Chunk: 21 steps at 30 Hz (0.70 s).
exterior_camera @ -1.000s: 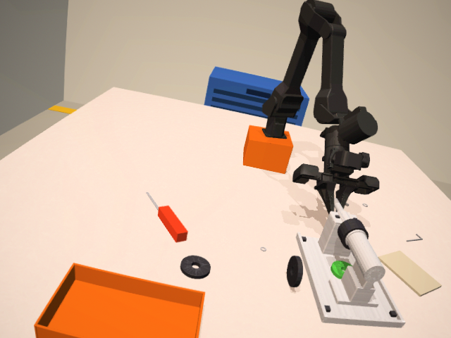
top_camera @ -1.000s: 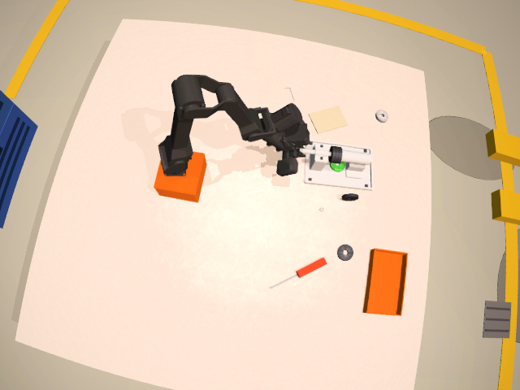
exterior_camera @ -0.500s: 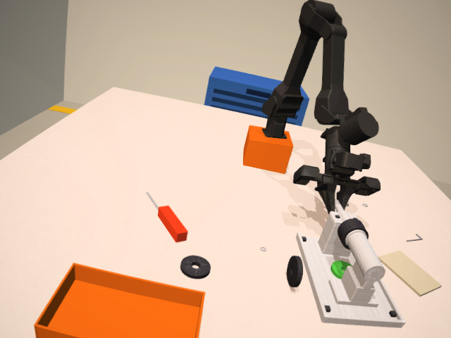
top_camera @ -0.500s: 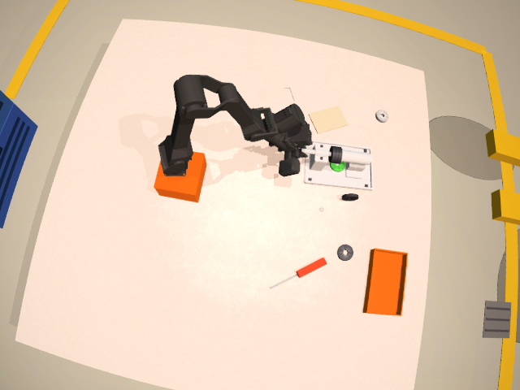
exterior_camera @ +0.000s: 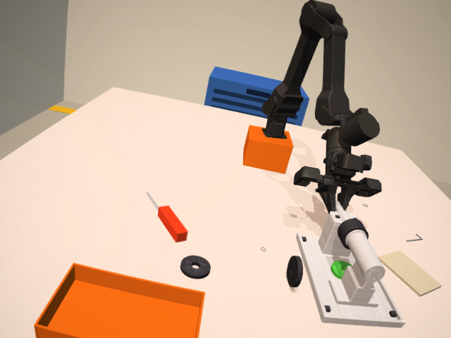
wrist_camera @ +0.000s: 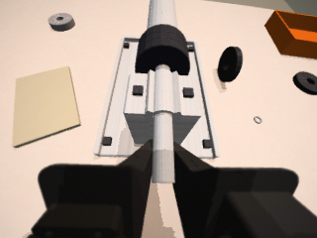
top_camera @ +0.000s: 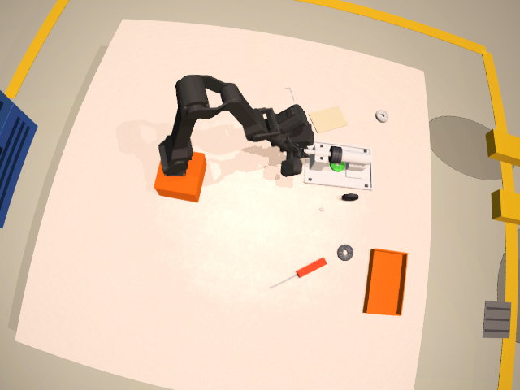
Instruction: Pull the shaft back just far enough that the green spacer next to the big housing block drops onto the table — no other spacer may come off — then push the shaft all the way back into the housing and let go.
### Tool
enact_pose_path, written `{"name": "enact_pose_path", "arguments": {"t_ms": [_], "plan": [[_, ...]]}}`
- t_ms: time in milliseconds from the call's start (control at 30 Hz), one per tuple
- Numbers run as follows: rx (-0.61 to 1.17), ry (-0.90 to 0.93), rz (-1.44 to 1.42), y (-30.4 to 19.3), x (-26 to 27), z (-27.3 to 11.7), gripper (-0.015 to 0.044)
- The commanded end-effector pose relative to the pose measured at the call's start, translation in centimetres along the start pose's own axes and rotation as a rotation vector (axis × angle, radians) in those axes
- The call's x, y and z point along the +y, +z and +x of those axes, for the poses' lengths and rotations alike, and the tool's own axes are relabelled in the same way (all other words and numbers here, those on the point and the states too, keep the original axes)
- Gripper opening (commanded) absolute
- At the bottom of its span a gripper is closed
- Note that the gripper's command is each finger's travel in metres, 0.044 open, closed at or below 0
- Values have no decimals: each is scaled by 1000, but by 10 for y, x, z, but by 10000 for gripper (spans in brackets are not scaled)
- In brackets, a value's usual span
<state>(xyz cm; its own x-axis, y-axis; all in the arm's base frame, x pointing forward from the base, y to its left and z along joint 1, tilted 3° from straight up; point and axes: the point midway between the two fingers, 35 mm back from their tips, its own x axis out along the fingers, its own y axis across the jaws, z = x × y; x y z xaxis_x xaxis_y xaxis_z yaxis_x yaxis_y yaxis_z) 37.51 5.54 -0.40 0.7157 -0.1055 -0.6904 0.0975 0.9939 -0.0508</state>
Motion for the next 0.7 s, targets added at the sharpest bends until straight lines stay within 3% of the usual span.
{"name": "enact_pose_path", "arguments": {"t_ms": [0,667], "plan": [[-3,2,-2,3,0,2,0],[-3,2,-2,7,0,5,0]]}}
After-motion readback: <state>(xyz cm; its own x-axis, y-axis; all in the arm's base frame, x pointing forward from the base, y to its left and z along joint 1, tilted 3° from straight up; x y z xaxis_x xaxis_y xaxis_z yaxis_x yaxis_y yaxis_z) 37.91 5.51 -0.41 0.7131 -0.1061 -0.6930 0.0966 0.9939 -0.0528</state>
